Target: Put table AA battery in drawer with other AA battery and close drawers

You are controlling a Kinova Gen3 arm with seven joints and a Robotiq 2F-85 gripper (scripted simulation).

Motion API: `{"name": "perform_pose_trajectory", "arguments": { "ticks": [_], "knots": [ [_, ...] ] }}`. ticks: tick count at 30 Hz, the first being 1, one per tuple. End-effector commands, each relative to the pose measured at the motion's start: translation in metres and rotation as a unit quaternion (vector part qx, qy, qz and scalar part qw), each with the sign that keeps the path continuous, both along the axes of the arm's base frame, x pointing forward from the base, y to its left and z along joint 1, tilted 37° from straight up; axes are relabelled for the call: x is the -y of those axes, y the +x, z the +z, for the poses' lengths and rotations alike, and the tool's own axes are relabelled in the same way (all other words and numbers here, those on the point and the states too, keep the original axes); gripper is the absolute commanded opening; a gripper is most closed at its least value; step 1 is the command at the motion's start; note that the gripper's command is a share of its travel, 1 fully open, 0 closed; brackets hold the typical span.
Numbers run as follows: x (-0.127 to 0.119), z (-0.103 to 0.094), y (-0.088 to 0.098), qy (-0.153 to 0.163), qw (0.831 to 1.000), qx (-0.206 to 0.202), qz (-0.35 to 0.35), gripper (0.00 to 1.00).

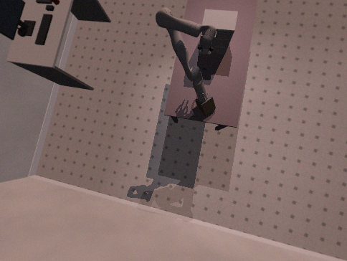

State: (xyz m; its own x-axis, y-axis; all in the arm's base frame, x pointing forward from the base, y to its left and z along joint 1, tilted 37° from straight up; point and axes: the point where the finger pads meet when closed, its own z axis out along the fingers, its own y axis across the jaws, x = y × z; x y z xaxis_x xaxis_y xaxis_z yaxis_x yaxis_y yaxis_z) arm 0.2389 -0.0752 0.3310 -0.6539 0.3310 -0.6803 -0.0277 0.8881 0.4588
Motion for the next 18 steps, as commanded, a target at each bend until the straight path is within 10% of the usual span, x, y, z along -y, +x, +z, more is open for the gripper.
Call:
{"name": "perform_pose_trajectory", "arguments": {
  "ticks": [1, 18],
  "knots": [
    [0.006, 0.004, -0.007, -0.01, 1.0, -0.018, 0.007, 0.33],
    [0.017, 0.026, -0.062, -0.015, 0.988, -0.142, 0.066, 0.33]
  ]
}}
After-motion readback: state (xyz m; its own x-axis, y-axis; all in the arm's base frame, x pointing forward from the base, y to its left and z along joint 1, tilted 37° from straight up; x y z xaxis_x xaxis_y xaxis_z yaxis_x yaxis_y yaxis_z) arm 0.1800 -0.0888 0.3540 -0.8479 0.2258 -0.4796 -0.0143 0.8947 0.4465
